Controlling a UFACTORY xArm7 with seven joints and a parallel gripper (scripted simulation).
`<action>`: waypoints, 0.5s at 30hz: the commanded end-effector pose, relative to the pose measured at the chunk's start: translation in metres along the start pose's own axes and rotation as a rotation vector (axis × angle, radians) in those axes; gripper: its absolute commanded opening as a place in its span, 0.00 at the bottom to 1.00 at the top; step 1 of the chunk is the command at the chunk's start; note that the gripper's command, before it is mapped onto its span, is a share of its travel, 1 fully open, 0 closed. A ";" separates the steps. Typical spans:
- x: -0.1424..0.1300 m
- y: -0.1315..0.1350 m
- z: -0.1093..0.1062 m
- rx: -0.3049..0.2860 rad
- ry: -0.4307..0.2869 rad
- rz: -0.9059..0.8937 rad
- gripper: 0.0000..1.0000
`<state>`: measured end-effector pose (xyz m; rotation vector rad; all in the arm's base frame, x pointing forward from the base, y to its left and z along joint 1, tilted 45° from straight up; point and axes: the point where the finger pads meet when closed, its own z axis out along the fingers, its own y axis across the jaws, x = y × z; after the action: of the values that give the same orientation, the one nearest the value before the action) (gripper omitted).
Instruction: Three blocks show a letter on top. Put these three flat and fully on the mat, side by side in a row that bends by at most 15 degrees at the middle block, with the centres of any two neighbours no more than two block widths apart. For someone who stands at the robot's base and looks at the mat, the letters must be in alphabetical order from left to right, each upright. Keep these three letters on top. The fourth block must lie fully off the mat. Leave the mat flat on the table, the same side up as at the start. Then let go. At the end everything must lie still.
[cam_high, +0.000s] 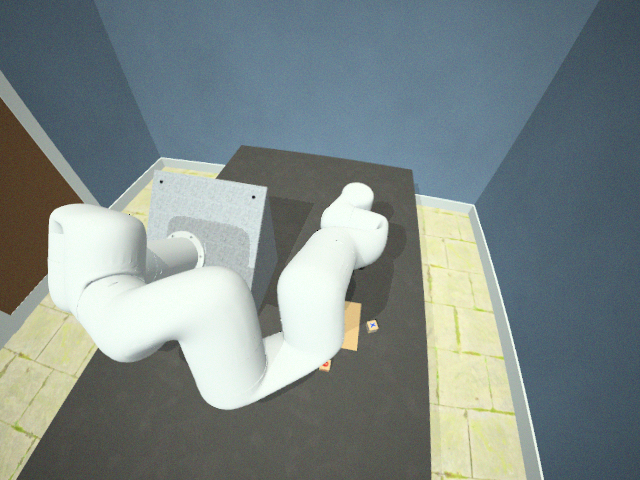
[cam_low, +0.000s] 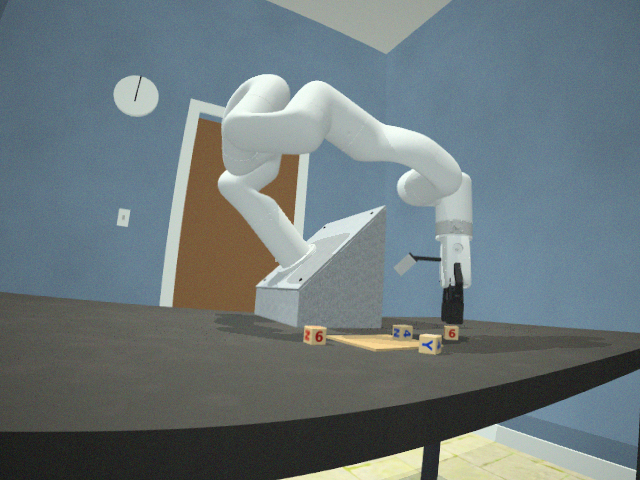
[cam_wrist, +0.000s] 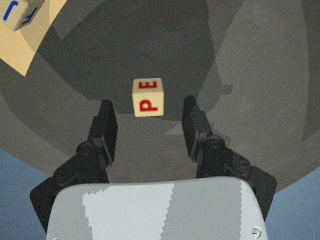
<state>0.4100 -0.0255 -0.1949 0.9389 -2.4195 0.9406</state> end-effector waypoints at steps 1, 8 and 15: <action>-0.002 0.000 -0.001 0.000 -0.005 0.000 0.63; -0.002 0.000 0.004 0.000 -0.005 0.000 0.63; -0.002 0.000 0.016 0.000 -0.005 0.000 0.63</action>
<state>0.4089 -0.0328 -0.2022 0.9391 -2.4196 0.9405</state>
